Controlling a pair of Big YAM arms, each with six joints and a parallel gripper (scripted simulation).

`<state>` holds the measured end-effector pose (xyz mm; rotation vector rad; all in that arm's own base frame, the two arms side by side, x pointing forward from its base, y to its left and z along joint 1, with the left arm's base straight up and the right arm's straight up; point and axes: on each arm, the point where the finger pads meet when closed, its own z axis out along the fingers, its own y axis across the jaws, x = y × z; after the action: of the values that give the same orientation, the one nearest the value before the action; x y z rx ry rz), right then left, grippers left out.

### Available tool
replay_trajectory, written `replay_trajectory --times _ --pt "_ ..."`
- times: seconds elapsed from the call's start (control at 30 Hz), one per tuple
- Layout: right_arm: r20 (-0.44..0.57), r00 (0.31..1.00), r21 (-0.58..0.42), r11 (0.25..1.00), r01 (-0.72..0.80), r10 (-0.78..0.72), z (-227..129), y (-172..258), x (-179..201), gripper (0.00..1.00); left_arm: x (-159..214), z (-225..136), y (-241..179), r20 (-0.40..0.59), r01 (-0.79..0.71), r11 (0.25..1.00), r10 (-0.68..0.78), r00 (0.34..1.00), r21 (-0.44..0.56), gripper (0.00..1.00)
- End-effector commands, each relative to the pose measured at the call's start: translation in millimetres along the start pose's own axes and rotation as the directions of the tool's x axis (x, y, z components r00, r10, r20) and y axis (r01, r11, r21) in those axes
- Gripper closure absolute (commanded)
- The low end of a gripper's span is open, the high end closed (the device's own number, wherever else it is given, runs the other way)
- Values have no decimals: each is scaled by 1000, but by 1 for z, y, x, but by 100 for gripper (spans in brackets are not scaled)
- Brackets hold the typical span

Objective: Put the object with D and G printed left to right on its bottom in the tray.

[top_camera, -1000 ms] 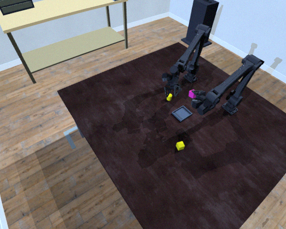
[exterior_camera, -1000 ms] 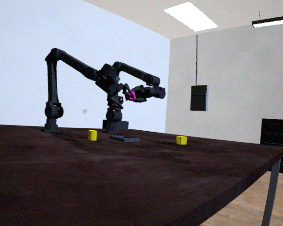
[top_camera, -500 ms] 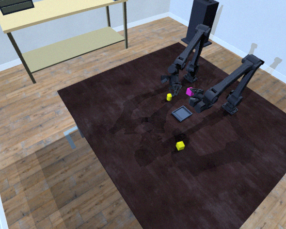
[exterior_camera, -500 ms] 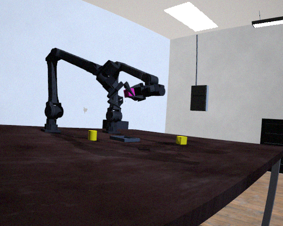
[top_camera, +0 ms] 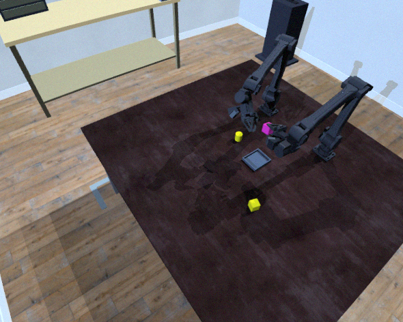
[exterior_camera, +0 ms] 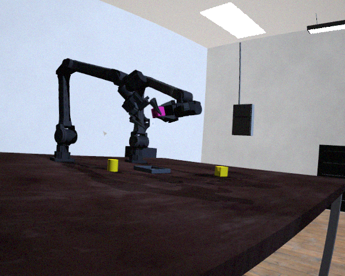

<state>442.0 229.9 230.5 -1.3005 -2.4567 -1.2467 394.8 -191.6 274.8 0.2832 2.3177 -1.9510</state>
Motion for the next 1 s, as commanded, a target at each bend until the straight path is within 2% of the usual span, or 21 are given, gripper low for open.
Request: replay_trajectory --times 0.0,0.17,0.4,0.47,0.7,0.93,0.97 --pt "-46 973 15 974 -224 225 -16 27 11 0 -4 -3 -16 15 -44 999 44 999 4 59" --pt "-89 909 82 912 -401 407 -25 25 25 0 -4 -3 -16 15 -44 999 44 999 4 59" --pt "-120 773 192 778 -598 623 -38 24 45 0 -4 -3 -16 15 -44 999 44 999 4 59" --pt "-120 773 192 778 -598 623 -38 24 45 0 -4 -3 -16 15 -44 999 44 999 4 59" --pt "-129 709 226 717 -659 693 -50 28 47 0 -9 -3 -14 14 -32 999 32 999 2 59" --pt "-140 725 230 734 -639 674 -50 29 53 0 -9 -3 -14 14 -32 999 32 999 2 59" --pt "-140 726 228 736 -638 673 -50 29 53 0 -12 -3 -24 14 -49 999 49 999 2 59"
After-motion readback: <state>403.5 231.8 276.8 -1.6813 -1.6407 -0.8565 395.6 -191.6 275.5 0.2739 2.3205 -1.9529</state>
